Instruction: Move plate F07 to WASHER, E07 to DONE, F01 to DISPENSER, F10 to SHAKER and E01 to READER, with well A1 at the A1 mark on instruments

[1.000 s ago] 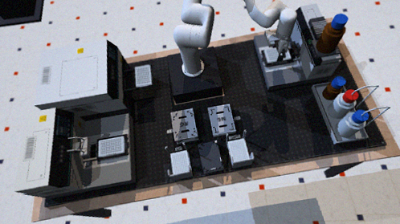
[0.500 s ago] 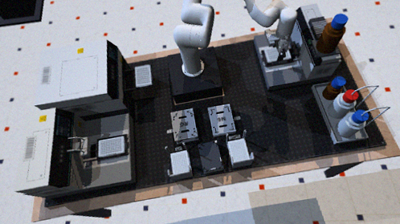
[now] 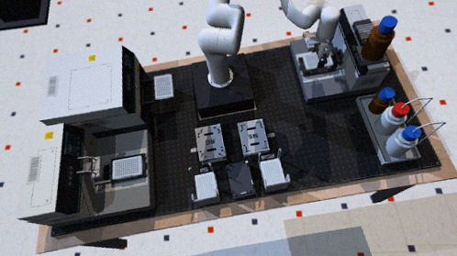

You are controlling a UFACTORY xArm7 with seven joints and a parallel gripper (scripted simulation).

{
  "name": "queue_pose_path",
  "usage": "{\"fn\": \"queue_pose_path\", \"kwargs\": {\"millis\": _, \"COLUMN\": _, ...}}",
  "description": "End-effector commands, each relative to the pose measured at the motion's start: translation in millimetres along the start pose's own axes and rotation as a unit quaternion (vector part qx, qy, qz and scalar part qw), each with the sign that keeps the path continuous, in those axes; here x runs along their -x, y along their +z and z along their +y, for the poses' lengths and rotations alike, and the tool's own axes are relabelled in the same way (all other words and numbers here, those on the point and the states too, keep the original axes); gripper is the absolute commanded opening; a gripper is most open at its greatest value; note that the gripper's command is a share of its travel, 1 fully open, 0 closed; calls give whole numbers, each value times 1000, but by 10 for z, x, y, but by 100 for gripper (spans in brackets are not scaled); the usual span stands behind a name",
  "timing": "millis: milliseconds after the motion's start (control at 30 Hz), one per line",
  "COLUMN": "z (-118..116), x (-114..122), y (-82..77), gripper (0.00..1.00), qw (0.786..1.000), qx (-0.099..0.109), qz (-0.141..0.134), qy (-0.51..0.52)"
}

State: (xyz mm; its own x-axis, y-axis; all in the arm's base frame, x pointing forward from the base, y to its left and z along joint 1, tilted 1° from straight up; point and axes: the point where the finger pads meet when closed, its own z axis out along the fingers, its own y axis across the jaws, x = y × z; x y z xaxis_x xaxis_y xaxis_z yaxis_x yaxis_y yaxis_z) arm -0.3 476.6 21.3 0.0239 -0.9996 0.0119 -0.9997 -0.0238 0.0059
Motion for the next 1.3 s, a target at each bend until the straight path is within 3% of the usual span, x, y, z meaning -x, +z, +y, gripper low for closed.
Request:
{"fn": "queue_pose_path", "kwargs": {"millis": 0, "z": -3, "x": 14, "y": -76, "gripper": 0, "qw": 1000, "qx": 0, "qz": -2, "qy": 0}}
{"fn": "queue_pose_path", "kwargs": {"millis": 1267, "z": -4, "x": 12, "y": -503, "gripper": 0, "qw": 1000, "qx": 0, "qz": -2, "qy": 0}}
